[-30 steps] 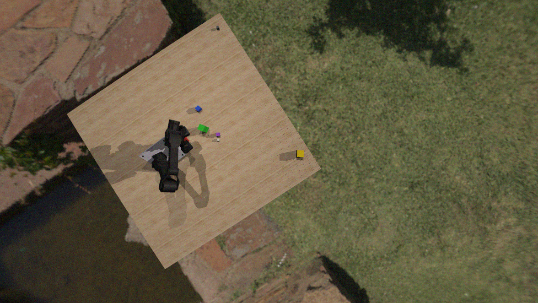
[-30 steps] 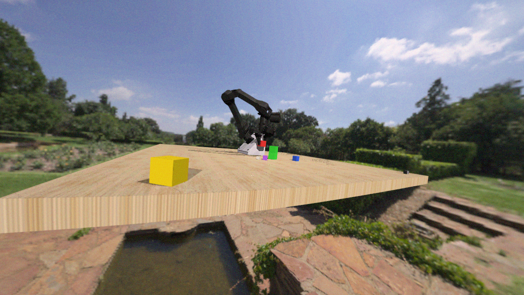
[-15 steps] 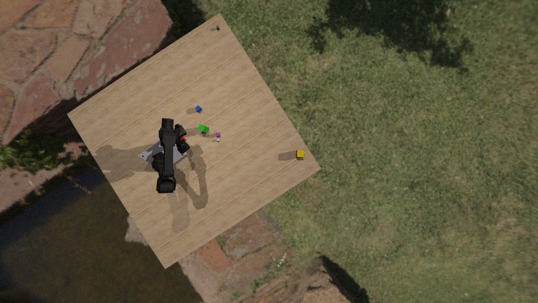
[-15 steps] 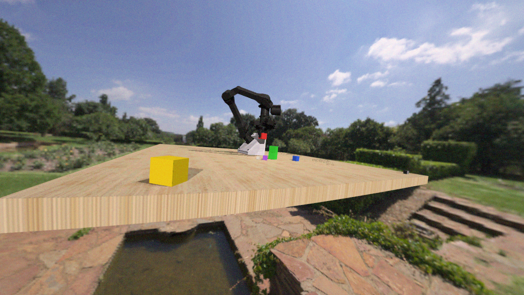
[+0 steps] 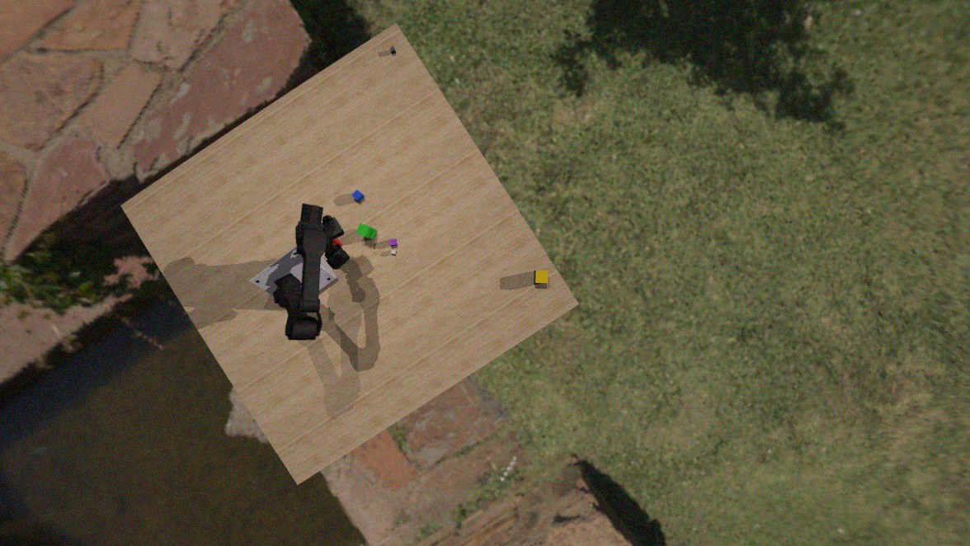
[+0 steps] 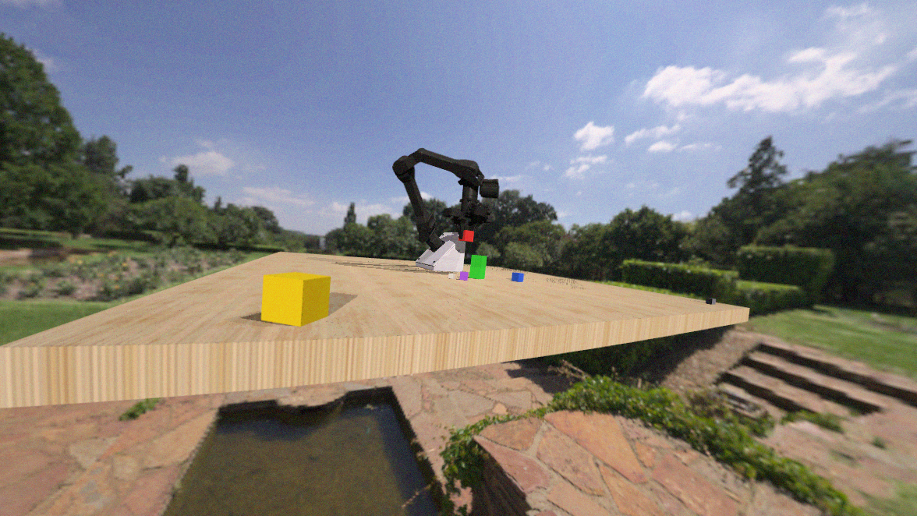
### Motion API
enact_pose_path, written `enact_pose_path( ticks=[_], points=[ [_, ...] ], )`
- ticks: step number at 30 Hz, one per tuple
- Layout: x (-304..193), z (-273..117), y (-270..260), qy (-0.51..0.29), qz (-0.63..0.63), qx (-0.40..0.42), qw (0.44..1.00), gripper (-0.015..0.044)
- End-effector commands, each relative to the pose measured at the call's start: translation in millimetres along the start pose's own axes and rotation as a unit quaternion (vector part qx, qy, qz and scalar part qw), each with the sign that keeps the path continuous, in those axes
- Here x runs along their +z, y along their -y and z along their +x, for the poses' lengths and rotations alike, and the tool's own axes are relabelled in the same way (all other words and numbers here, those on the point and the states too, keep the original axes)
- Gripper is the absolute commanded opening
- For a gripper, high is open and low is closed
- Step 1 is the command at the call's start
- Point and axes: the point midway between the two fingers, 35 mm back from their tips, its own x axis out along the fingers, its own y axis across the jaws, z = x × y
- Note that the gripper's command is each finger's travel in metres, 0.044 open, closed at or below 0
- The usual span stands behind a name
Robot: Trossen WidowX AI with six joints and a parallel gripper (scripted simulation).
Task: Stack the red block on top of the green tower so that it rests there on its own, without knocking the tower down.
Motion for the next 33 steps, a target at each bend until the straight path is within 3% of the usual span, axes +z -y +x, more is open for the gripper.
enact_pose_path(
  ticks=[1,18,33],
  points=[
    [19.3,-3.3,0.5,0.004,0.0,0.001,1.0,0.0],
    [92.9,2.4,11.5,0.005,0.002,-0.002,1.0,0.0],
    [100.0,30.1,10.6,0.005,0.002,-0.003,1.0,0.0]
  ],
)
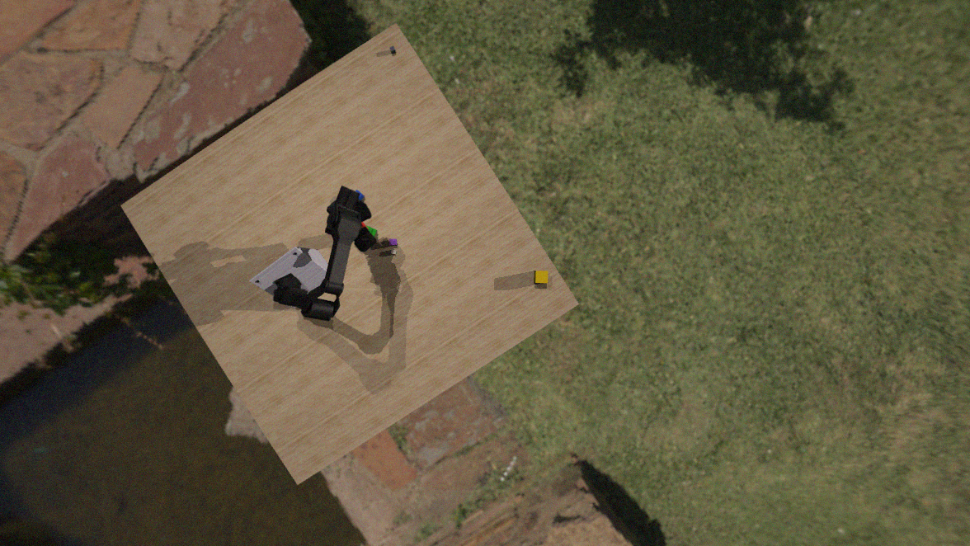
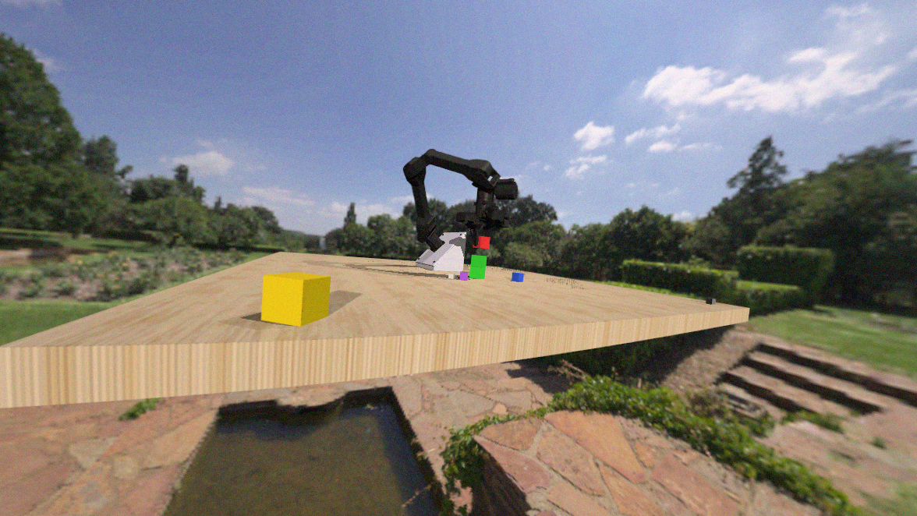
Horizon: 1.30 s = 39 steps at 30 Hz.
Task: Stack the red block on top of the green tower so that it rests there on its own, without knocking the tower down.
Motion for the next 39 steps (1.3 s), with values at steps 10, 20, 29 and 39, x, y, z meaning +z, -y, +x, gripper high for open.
enact_pose_path(
  ticks=[10,20,29,39],
  points=[
    [-2.1,24.3,-0.2,-0.001,-0.005,-0.003,1.0,0.0],
    [-2.1,24.6,-0.2,-0.001,-0.005,-0.003,1.0,0.0],
    [-2.4,24.6,-0.2,-0.003,-0.003,-0.002,1.0,0.0026],
    [-2.4,24.6,-0.2,-0.003,-0.003,-0.002,1.0,0.0289]
  ],
)
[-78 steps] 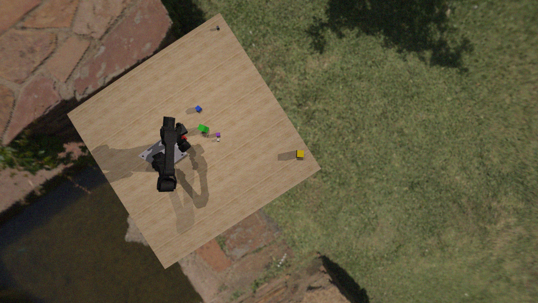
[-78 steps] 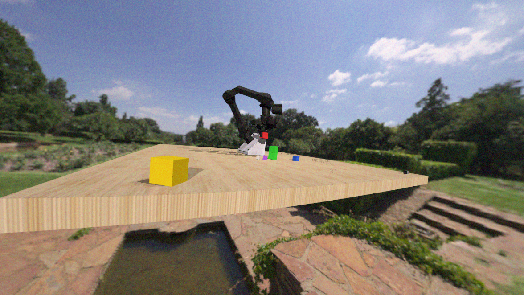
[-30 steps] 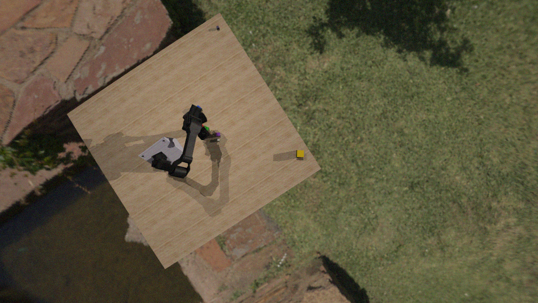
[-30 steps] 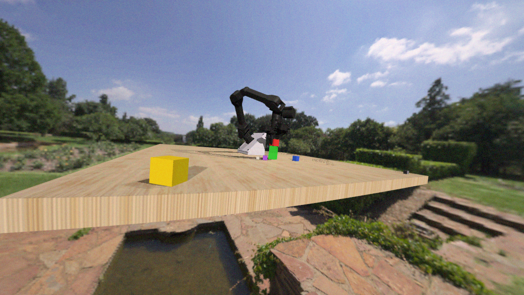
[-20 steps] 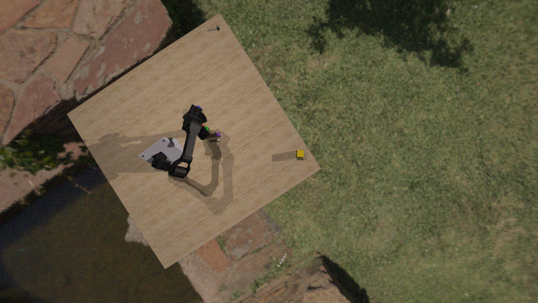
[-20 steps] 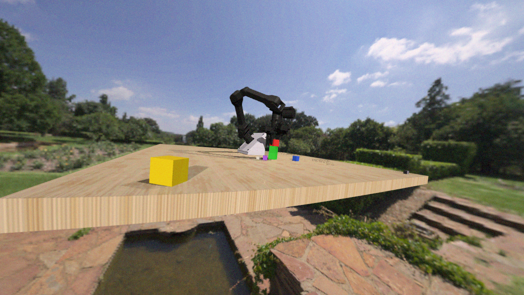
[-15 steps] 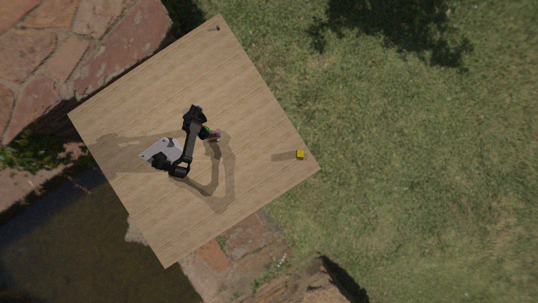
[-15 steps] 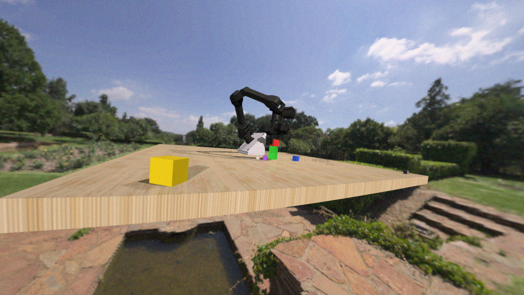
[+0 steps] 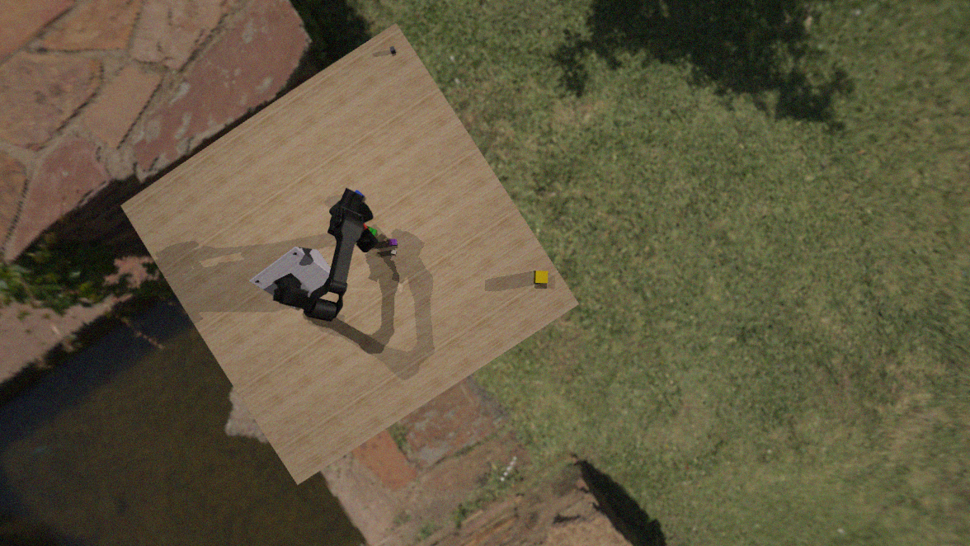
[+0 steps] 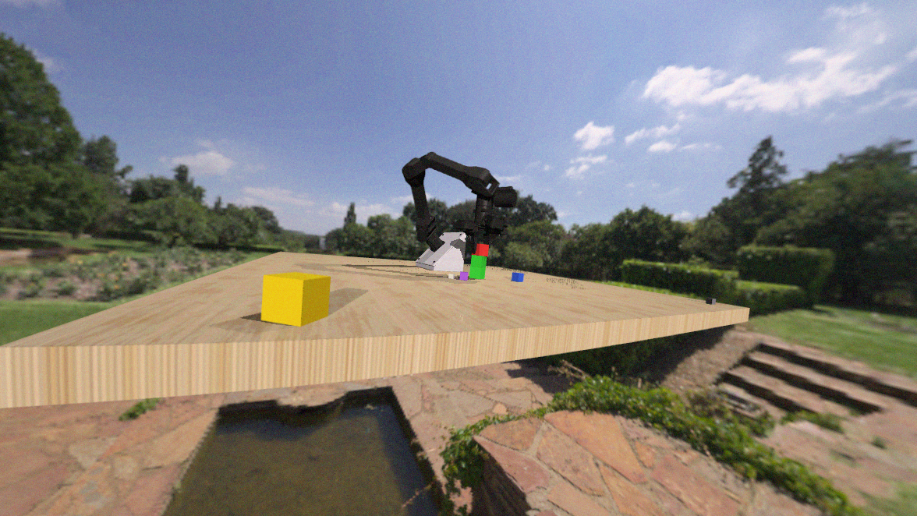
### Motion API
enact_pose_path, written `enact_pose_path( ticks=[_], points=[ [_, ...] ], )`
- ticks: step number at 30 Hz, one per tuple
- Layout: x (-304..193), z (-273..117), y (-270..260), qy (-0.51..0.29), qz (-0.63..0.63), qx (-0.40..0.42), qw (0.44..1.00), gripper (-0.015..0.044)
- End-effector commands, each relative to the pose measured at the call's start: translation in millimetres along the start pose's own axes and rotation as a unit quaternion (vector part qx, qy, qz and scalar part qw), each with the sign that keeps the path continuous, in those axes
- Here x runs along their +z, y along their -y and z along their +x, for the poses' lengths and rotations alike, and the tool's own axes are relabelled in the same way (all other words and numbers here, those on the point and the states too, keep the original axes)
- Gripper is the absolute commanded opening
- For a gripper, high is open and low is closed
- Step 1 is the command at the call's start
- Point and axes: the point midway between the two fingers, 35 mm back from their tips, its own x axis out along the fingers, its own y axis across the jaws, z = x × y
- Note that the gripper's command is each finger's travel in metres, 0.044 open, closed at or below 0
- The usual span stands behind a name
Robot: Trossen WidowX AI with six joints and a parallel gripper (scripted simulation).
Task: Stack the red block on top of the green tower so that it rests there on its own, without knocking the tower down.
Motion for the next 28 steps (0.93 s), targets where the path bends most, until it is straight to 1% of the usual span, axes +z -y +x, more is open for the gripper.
enact_pose_path(
  ticks=[1,6,28],
  points=[
    [0.0,0.0,0.0,0.0,0.0,0.0,1.0,0.0315],
    [0.0,0.0,0.0,0.0,0.0,0.0,1.0,0.044],
    [0.0,0.0,0.0,0.0,0.0,0.0,1.0,0.044]
  ],
)
